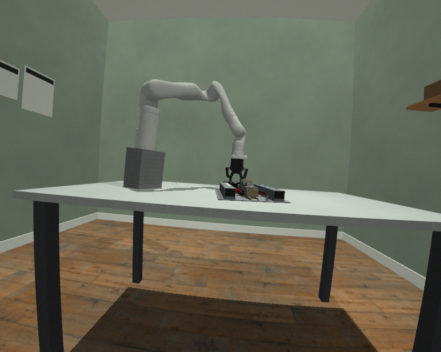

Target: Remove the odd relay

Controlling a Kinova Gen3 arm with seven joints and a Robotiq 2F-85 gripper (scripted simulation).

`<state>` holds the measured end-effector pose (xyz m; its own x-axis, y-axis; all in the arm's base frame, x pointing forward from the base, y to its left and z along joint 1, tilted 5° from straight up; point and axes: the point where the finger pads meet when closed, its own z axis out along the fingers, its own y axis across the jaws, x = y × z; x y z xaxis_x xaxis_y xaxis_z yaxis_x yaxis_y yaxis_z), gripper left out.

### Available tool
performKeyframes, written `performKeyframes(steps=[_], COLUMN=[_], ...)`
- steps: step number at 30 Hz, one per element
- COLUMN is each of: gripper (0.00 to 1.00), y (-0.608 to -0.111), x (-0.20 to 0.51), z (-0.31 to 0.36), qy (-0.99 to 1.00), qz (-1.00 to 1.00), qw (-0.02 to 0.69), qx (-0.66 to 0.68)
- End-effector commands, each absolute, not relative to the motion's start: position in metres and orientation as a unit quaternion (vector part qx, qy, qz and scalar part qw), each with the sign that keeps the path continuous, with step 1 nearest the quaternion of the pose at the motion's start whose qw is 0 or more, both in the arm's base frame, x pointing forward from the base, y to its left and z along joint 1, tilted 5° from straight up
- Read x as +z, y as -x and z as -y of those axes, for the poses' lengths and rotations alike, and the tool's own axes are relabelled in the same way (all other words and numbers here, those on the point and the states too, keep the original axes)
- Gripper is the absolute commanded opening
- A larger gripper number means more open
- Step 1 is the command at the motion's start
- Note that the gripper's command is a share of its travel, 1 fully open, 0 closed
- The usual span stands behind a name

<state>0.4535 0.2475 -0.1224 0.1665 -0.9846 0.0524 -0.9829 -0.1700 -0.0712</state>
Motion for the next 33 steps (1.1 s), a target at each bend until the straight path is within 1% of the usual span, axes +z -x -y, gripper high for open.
performKeyframes(steps=[1,33], gripper=[0.61,0.61], y=[-0.4540,-0.4535], x=[-0.1212,-0.1146], z=[-0.2481,-0.2483], qy=[0.764,0.764], qz=[-0.644,-0.644], qw=[0.011,0.011], qx=[-0.043,-0.043])
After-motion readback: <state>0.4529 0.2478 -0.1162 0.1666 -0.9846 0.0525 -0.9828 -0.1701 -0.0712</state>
